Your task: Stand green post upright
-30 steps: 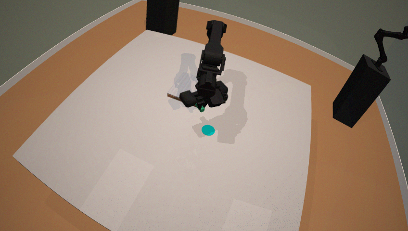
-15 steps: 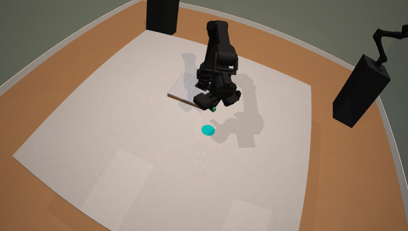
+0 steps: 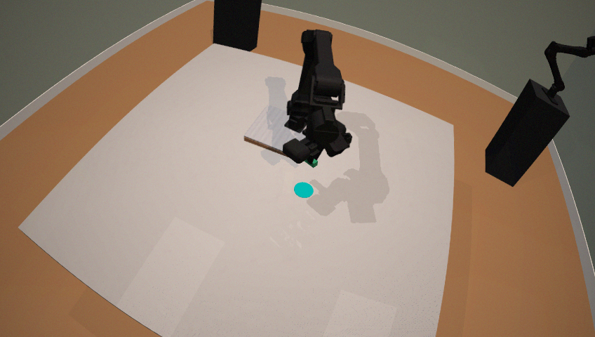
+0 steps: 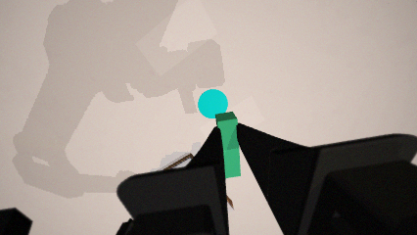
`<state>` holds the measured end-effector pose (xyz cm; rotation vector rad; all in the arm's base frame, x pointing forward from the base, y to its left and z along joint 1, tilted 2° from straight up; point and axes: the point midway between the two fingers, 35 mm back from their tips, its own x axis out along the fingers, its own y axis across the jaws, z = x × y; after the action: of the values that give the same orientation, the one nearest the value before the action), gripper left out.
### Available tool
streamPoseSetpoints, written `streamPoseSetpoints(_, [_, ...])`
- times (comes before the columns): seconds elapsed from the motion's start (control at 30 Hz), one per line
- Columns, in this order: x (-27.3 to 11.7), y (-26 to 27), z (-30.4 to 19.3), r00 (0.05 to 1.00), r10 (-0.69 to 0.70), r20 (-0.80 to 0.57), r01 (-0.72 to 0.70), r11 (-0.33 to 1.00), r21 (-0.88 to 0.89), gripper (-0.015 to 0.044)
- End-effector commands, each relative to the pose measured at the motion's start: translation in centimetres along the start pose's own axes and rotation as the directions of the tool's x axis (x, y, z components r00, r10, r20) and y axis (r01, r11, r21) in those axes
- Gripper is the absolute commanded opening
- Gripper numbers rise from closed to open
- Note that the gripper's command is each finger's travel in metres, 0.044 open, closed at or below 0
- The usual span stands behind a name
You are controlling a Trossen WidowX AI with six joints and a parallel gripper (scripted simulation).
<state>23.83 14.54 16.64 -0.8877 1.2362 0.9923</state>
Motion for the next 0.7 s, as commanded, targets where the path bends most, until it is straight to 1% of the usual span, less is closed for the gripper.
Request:
streamPoseSetpoints(0.0, [0.3,0.0,0.0,1.000,0.007,0.027,-0.007,1.000,0.018,0.0023])
streamPoseSetpoints(0.67, [1.4,-0.9,0.9,0.985,0.018,0.170,-0.032,0.996,0.083,0.0023])
